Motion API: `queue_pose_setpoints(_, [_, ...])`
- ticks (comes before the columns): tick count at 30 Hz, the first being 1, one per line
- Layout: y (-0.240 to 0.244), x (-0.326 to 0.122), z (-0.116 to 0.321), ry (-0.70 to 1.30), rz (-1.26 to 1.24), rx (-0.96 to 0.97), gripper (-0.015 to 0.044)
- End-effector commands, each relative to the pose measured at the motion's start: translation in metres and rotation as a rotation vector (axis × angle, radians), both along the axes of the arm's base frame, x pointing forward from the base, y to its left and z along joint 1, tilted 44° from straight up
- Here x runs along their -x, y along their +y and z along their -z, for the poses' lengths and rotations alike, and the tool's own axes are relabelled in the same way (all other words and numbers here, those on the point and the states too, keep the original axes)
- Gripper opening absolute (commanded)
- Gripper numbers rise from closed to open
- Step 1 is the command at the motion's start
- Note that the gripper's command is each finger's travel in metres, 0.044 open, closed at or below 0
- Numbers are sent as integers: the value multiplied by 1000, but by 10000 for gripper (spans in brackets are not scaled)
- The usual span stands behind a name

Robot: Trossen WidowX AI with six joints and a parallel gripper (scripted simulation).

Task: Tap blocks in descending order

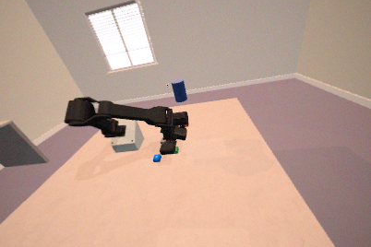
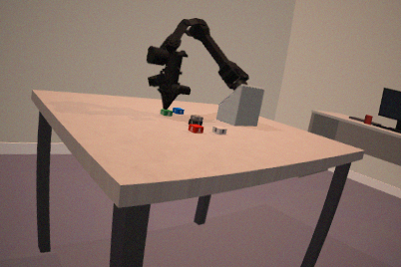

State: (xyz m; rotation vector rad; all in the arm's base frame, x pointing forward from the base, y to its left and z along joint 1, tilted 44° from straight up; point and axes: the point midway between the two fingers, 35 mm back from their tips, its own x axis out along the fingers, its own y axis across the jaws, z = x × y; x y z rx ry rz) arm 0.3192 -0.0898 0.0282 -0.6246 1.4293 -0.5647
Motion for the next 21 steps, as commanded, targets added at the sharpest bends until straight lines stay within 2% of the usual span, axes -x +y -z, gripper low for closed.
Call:
queue_pose_setpoints(1, [-2, 1, 3, 7, -1, 3, 20])
queue_pose_setpoints(11, [21, 2, -20, 7, -1, 1, 20])
queue_pose_setpoints(17, [74, 7, -74, 8, -1, -3, 20])
queue_pose_setpoints(21, [76, 7, -76, 8, -1, -2, 20])
